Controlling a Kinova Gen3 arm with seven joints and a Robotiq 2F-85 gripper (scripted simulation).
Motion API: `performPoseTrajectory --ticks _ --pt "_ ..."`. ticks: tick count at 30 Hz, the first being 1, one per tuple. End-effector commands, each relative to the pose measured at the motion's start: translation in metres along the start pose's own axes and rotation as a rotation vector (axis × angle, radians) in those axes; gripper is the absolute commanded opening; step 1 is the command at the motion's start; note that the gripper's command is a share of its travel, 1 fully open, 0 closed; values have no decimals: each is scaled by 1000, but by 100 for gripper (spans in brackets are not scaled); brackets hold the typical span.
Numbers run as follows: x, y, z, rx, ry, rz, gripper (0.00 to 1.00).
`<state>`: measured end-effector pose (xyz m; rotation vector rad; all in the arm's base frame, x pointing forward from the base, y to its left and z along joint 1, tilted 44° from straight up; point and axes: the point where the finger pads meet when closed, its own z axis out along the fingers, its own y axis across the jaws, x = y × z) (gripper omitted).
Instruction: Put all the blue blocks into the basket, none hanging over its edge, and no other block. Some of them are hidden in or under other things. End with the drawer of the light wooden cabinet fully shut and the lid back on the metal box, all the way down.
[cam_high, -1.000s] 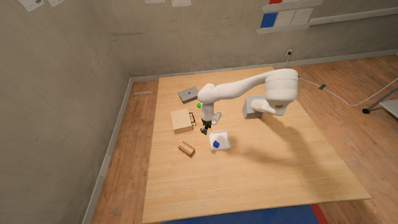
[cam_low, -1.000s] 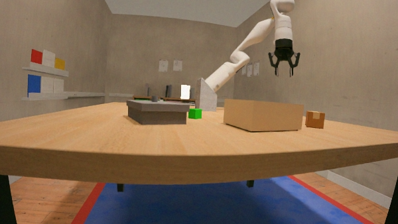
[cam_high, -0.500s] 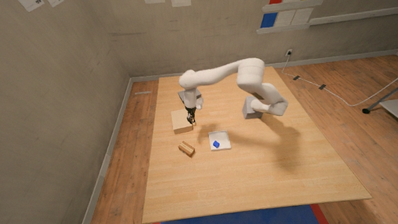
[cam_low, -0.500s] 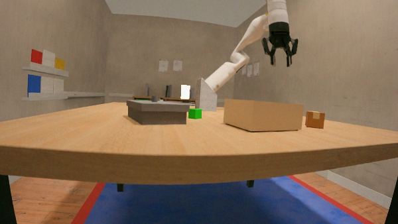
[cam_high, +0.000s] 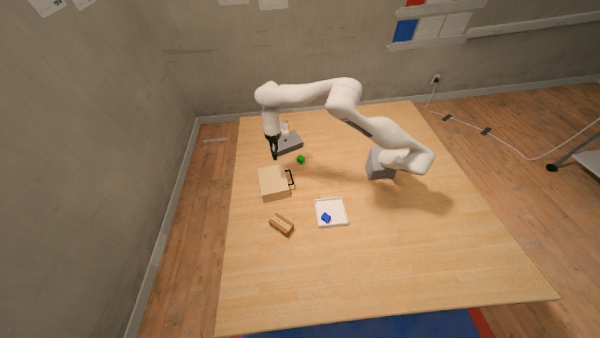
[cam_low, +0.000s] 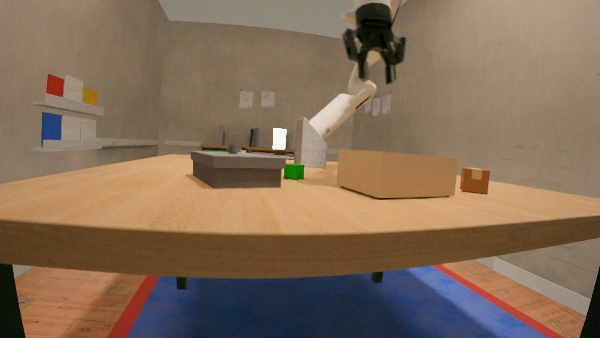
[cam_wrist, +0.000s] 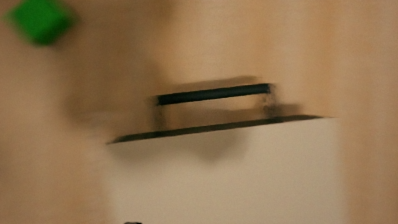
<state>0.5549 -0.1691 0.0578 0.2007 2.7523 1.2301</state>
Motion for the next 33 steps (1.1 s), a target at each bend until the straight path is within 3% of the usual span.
performPoseTrajectory --ticks 1,3,4,10,18,33 --pt "-9 -69 -1 -6 24 -120 61" --pt "-9 -69 -1 -6 24 -120 61" --pt "-8 -91 0 -2 25 -139 61" --pt "8 -163 4 21 32 -231 61" --pt "35 -228 12 45 47 -309 61" --pt "56 -264 19 59 60 -350 61"
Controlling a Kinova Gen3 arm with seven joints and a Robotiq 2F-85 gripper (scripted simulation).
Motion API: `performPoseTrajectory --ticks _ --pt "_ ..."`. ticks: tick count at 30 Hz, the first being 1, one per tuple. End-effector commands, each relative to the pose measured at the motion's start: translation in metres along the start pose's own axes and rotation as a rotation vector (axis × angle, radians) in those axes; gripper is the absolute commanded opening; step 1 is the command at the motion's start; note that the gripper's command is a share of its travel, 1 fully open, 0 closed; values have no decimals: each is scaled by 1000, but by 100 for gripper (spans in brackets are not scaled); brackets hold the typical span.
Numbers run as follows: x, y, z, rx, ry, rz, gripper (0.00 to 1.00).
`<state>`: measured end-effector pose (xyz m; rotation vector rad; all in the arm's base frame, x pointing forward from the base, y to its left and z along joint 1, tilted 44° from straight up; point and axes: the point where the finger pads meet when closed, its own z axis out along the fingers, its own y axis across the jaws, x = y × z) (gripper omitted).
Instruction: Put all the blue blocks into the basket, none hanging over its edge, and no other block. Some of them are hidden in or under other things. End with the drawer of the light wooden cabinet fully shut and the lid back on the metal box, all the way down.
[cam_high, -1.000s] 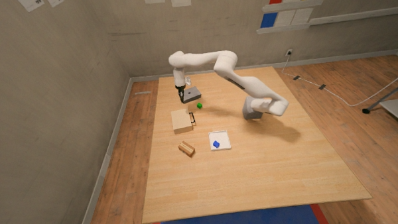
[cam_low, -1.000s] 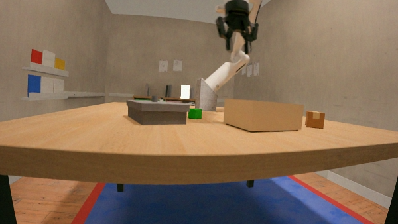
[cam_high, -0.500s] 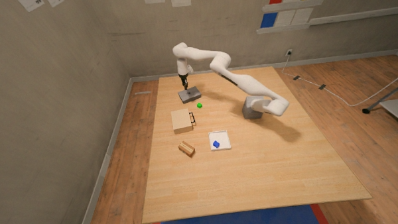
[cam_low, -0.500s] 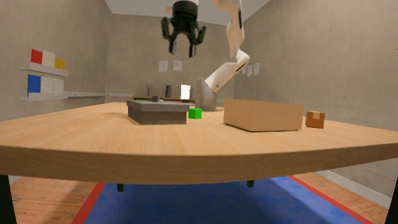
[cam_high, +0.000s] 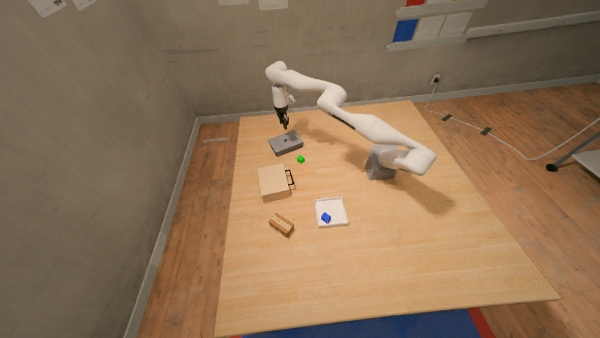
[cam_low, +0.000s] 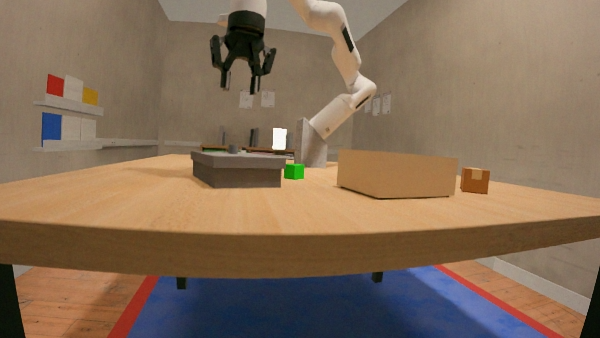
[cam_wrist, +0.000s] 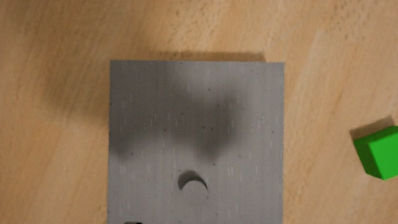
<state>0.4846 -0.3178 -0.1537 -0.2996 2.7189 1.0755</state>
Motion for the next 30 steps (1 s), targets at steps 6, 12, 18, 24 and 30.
performPoseTrajectory --ticks 6,12,18,24,30 --pt "2 -3 -1 -1 2 -4 61" --pt "2 -3 -1 -1 2 -4 61" --pt "2 -3 -1 -1 2 -4 48" --pt "2 -3 -1 -1 2 -4 48" --pt "2 -3 -1 -1 2 -4 48"
